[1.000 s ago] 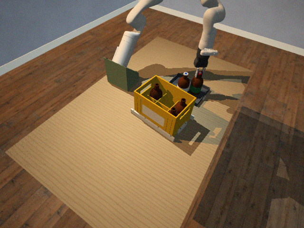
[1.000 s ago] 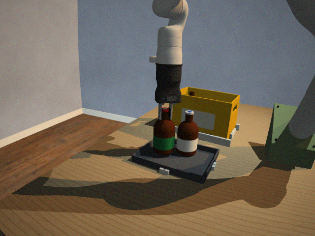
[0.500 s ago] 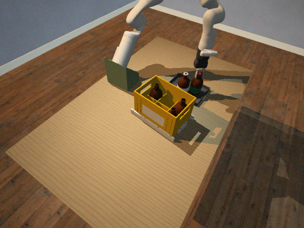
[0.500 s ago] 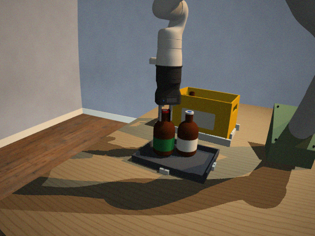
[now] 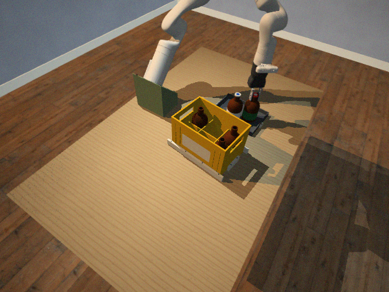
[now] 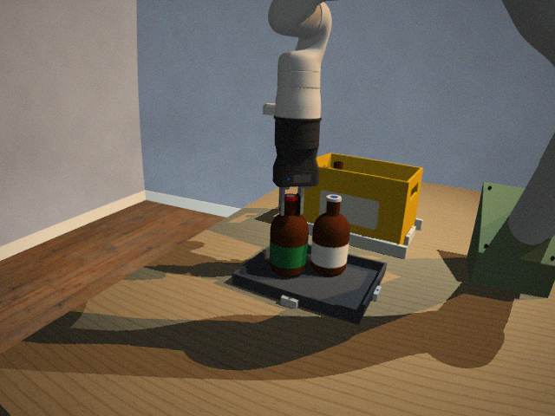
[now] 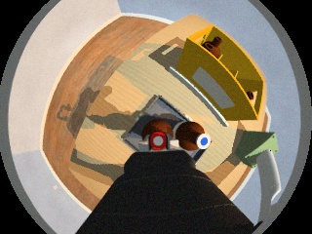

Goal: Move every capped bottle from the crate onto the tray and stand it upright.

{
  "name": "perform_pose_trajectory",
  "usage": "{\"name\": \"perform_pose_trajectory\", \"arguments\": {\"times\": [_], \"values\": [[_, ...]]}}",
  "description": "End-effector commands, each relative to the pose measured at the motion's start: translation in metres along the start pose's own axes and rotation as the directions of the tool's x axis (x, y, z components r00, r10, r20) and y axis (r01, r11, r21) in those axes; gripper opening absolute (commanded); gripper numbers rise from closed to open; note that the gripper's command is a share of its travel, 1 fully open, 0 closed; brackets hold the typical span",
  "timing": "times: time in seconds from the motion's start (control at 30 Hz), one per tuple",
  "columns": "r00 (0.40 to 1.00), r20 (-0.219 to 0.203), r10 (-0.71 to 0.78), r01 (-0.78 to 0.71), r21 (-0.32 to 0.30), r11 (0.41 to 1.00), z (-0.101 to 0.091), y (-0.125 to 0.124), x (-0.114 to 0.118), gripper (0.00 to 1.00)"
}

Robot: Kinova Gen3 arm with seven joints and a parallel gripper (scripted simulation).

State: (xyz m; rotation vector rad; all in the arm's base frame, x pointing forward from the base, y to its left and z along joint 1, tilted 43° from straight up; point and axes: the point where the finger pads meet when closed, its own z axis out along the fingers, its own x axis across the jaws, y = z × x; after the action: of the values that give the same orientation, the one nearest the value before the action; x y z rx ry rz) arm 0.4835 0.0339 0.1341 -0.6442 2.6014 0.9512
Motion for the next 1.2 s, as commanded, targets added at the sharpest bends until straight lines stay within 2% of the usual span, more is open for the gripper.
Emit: {"name": "perform_pose_trajectory", "arguments": {"times": [0.0, 0.07, 0.1, 1.17], "values": [[1.000, 0.001, 0.000, 0.000, 0.001, 1.000, 0.0002, -0.0003, -0.0001, 0.00], [1.000, 0.001, 0.000, 0.000, 0.001, 1.000, 0.0002, -0.0003, -0.0001, 0.00], [1.000, 0.001, 0.000, 0.000, 0.001, 1.000, -0.0002, -0.0005, -0.0002, 1.00], [1.000, 0.001, 0.000, 0.000, 0.001, 1.000, -0.0003, -0.0005, -0.0002, 1.00]]}}
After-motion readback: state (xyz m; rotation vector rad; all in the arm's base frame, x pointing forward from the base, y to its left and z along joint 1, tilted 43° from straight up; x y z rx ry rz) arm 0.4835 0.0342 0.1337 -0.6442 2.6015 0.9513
